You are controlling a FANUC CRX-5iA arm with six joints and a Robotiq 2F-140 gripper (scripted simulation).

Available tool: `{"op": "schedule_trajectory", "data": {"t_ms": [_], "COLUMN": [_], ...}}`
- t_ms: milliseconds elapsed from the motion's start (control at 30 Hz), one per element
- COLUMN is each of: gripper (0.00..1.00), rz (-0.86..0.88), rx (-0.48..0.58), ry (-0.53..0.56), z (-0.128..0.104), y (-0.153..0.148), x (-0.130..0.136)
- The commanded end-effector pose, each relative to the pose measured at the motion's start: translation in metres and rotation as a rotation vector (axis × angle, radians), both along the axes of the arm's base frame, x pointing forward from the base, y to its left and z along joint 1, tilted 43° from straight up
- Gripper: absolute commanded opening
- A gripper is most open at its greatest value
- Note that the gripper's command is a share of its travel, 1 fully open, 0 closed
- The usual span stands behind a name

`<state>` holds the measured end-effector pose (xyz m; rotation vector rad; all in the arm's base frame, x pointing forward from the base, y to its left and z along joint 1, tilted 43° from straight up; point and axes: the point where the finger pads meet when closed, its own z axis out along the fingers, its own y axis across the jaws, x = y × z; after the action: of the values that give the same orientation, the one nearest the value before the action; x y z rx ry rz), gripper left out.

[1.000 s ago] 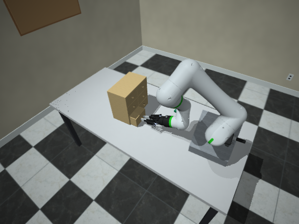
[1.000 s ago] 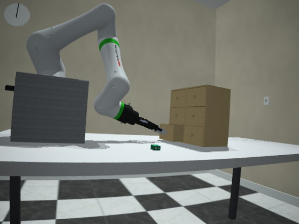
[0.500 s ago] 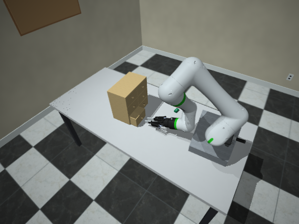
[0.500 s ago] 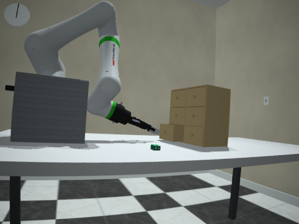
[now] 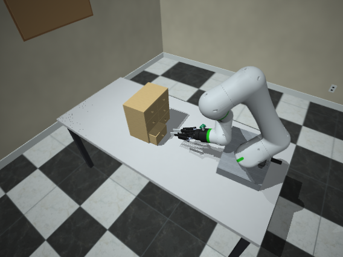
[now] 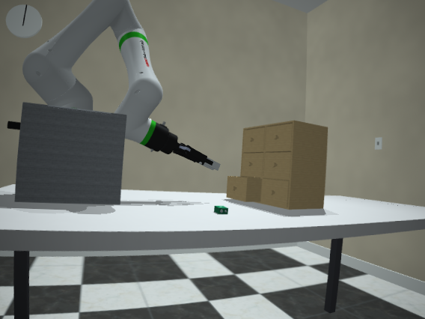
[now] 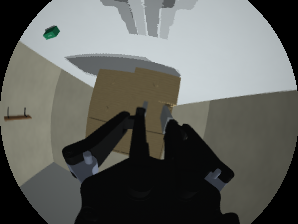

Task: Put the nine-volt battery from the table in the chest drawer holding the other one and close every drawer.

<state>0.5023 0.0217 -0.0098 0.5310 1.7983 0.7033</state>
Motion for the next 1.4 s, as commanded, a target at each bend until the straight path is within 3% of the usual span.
{"op": "schedule_trajectory", "data": {"t_ms": [0,667,1367], "gripper": [0.2,0.2,0.2], "rz": [-0.002,0.025,0.208], "rx": [-0.003,-0.001,0.004], "ry": [0.002,0.03,0.223], "z": [0.011,0.015,0.031], "y": [-0.012,-0.016,-0.03], "x": [-0.01,-0.014,-0.037]}}
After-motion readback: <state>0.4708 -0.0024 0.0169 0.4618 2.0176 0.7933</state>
